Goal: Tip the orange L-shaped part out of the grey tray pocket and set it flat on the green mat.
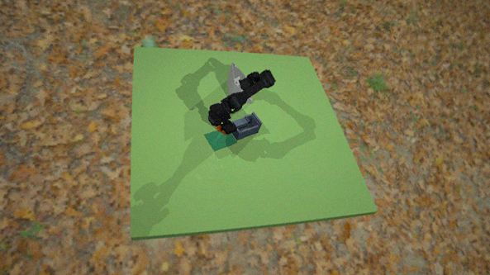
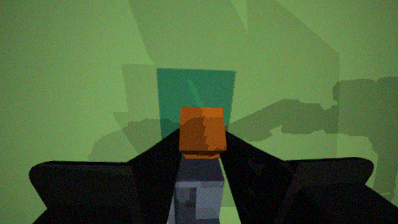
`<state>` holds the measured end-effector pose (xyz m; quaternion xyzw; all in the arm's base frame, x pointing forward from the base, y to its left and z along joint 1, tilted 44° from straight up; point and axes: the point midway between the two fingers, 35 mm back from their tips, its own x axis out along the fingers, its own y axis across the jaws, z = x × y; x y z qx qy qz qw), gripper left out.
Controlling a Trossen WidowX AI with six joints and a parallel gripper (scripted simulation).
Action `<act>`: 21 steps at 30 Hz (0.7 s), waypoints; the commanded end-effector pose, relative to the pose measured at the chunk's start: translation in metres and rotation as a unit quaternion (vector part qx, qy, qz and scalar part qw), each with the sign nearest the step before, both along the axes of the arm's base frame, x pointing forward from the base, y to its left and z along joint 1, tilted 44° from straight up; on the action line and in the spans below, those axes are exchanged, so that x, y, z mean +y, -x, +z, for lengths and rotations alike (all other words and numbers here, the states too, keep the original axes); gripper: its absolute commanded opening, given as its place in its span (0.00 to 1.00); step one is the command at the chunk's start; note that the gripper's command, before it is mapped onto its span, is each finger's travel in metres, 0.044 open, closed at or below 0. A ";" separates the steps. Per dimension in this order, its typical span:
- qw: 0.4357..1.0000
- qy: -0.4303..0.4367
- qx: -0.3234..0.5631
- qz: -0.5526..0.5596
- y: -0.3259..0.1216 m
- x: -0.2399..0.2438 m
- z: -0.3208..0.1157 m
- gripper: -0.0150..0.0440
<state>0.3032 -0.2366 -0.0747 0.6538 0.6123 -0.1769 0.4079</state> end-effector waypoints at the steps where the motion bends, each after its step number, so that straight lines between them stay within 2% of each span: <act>1: 1.000 -0.003 0.000 -0.002 -0.002 0.006 -0.004 0.25; 21: 1.000 -0.004 0.000 -0.002 -0.006 0.023 -0.022 0.25</act>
